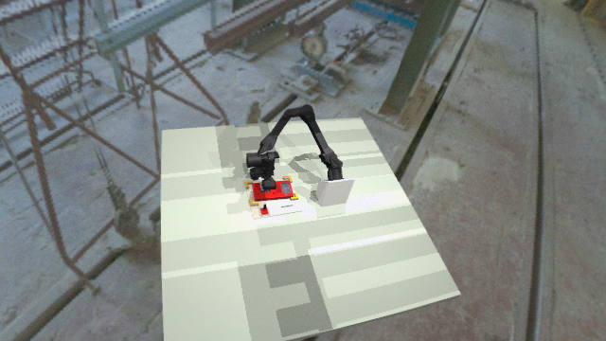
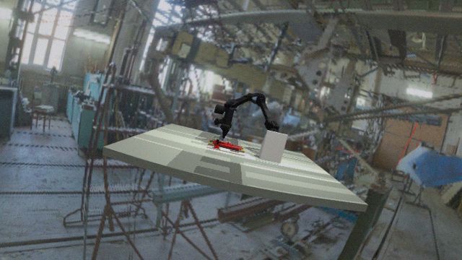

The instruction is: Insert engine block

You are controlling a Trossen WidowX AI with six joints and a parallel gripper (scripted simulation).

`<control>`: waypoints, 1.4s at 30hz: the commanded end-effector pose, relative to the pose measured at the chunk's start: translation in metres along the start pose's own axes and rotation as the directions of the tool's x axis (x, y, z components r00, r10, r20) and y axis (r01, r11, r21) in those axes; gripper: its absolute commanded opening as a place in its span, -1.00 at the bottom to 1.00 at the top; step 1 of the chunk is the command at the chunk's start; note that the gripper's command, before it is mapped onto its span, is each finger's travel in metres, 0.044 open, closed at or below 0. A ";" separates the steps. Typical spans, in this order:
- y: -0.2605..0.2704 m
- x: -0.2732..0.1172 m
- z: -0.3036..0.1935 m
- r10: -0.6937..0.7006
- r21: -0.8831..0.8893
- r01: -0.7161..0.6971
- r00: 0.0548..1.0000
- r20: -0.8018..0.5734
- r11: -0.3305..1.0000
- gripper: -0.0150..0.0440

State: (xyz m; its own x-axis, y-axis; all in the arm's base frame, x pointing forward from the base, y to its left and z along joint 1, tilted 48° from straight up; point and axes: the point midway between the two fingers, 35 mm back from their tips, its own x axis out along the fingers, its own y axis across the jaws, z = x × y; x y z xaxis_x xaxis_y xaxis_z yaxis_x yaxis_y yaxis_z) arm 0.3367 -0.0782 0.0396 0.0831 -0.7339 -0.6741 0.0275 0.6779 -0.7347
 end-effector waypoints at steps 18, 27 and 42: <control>0.000 0.005 -0.001 -0.004 -0.023 0.004 1.000 -0.003 1.000 0.05; 0.000 0.007 -0.001 -0.004 -0.023 0.004 1.000 -0.003 1.000 0.05; 0.000 0.010 -0.001 -0.004 -0.023 0.004 1.000 -0.003 1.000 0.05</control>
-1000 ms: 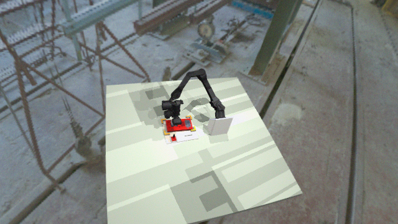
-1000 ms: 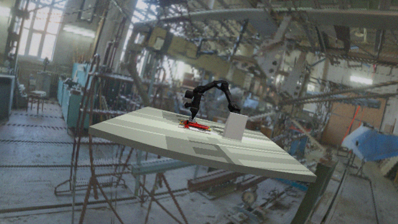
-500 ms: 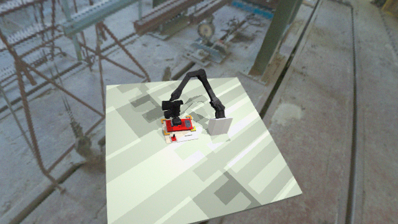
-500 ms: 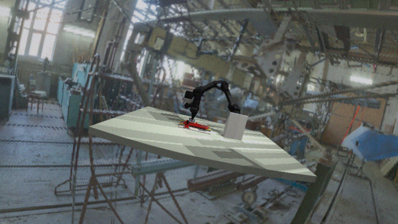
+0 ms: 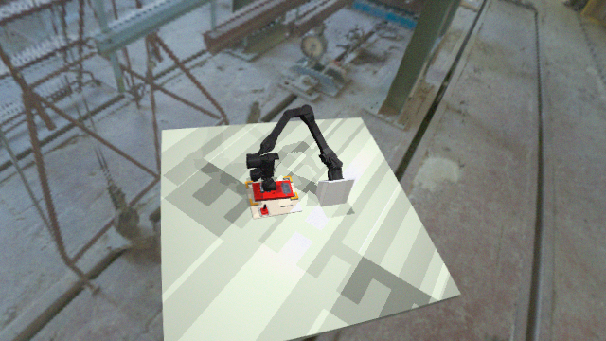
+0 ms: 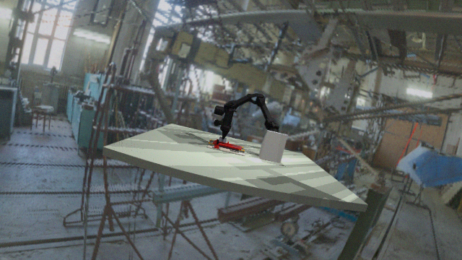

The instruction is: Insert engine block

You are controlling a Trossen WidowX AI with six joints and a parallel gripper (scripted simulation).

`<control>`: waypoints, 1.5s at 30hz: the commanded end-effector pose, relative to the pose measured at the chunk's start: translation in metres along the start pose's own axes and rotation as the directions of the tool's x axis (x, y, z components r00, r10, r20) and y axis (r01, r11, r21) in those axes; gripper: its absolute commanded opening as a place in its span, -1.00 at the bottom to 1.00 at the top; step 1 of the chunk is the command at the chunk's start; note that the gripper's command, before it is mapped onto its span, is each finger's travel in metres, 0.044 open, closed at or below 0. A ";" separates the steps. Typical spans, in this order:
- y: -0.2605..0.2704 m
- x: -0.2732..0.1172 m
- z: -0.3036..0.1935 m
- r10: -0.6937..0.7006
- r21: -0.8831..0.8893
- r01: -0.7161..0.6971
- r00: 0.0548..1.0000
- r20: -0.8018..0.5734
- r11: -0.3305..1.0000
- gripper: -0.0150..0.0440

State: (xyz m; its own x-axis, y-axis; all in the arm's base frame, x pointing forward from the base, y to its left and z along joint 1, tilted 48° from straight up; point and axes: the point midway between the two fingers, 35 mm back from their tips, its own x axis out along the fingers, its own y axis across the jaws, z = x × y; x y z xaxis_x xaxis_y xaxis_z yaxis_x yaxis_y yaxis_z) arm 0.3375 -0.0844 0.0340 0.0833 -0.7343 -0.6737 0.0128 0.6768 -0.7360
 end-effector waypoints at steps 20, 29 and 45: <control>0.000 0.006 -0.002 -0.004 -0.009 0.004 1.000 -0.003 1.000 0.05; 0.000 0.008 -0.002 -0.004 -0.009 0.004 1.000 -0.003 1.000 0.05; 0.000 0.011 -0.002 -0.004 -0.009 0.004 1.000 -0.003 1.000 0.05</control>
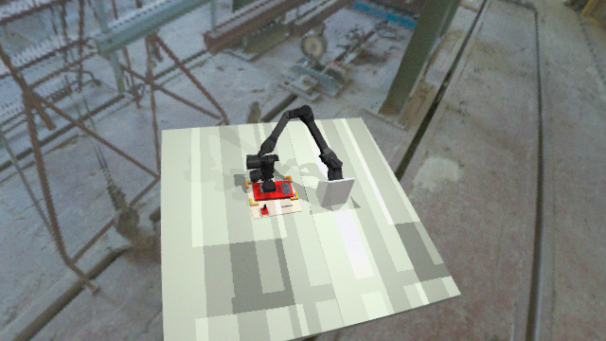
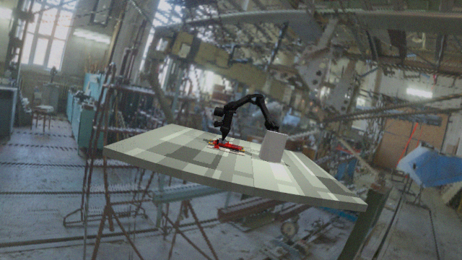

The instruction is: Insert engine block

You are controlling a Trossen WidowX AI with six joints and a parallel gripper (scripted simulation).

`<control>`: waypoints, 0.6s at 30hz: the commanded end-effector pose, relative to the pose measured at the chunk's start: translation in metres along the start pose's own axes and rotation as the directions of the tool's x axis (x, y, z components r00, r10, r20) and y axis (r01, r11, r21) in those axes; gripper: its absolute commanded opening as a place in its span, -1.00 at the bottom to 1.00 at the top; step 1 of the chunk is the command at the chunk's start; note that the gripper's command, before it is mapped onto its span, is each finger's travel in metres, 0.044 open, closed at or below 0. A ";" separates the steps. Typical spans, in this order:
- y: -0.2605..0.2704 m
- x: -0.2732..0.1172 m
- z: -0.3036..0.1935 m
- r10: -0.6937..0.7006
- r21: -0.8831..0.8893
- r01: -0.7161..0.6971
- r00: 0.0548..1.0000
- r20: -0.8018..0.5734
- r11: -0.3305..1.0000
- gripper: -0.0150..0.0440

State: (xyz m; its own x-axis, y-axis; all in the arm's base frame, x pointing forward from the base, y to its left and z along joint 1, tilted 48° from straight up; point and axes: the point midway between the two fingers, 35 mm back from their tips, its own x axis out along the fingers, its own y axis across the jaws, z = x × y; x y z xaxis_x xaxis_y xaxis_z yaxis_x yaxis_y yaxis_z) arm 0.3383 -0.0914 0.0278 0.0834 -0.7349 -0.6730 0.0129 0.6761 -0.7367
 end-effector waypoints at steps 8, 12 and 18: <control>0.000 0.003 -0.002 -0.003 -0.008 0.003 1.000 -0.003 1.000 0.05; 0.000 0.004 -0.002 -0.003 -0.008 0.003 1.000 -0.003 1.000 0.05; 0.000 0.005 -0.002 -0.003 -0.008 0.003 1.000 -0.003 1.000 0.05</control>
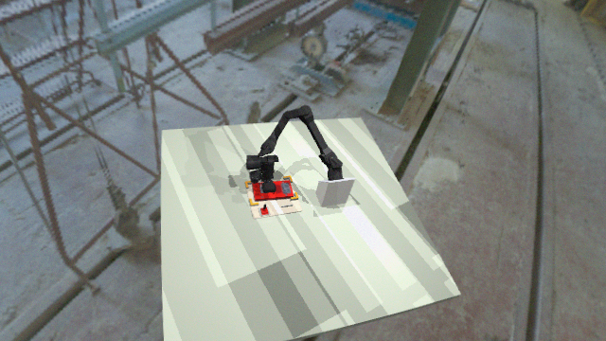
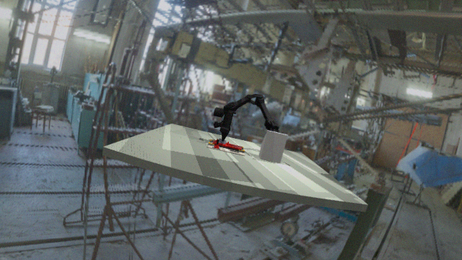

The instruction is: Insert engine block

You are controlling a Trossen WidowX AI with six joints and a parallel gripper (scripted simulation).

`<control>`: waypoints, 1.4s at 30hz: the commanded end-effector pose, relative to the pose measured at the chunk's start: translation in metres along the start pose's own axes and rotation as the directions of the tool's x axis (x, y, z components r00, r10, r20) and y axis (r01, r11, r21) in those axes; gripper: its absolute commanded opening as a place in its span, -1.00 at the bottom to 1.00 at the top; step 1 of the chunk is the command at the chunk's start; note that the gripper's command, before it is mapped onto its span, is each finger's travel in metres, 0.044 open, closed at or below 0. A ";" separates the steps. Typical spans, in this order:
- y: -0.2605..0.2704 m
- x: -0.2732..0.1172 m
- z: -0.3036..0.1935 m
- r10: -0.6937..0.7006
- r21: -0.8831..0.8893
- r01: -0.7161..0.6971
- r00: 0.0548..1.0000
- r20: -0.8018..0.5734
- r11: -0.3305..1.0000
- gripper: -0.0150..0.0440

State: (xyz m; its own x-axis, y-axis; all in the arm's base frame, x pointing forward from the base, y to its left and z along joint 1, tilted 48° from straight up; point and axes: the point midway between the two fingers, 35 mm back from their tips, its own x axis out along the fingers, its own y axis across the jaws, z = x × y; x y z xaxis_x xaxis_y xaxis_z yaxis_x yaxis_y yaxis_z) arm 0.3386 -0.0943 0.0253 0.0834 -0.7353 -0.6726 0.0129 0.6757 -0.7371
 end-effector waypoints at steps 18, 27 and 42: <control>0.000 0.000 0.000 0.000 0.000 0.000 1.000 0.000 1.000 1.00; 0.001 -0.013 0.002 -0.002 -0.008 0.002 1.000 -0.003 1.000 1.00; 0.001 -0.013 0.002 -0.002 -0.008 0.002 1.000 -0.003 1.000 -0.25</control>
State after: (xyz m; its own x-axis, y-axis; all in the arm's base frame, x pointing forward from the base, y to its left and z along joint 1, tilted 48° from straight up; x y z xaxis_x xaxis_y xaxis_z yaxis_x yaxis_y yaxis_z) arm 0.3381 -0.0832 0.0319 0.0782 -0.7345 -0.6741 -0.0031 0.6760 -0.7369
